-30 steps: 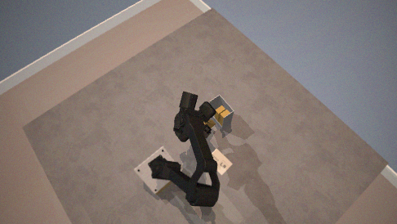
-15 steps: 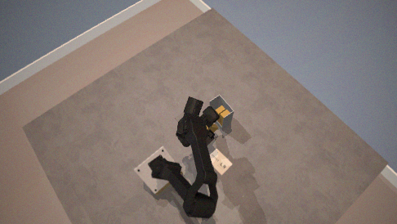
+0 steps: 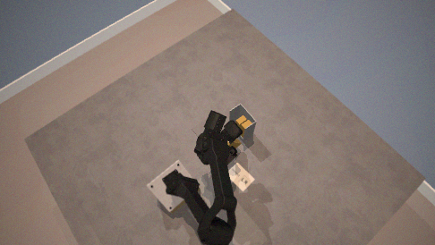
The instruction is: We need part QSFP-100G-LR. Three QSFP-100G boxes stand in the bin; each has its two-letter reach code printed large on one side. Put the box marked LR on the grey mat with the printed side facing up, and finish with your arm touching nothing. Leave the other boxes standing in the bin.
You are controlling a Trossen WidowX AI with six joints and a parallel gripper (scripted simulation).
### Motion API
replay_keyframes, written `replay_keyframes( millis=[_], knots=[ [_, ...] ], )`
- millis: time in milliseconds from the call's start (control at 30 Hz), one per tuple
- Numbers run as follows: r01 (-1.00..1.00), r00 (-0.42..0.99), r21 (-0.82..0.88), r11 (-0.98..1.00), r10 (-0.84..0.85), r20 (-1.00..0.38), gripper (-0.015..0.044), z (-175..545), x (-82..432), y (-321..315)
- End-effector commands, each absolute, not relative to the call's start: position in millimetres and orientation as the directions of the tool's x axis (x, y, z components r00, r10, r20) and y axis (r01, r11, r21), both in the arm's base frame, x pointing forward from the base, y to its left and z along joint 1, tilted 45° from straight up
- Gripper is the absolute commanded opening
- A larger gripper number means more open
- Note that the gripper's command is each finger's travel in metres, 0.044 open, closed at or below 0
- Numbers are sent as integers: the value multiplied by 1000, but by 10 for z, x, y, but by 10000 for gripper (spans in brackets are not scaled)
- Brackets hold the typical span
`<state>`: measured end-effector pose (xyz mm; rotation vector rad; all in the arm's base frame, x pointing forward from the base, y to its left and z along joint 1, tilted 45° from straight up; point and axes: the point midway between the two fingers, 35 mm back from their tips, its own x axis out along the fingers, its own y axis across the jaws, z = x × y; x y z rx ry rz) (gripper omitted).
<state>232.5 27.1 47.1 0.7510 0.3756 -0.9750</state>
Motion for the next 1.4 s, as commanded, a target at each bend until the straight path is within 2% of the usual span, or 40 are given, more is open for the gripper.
replay_keyframes(
  millis=[0,867,967,1367],
  knots=[
    [850,526,399,344,-607,-596,153,438,2328,226],
    [849,527,400,345,-609,-593,153,174,2345,-47],
    [849,527,403,342,-611,-590,231,198,2350,-32],
    [863,504,383,329,-617,-604,237,198,2397,-27]
  ],
)
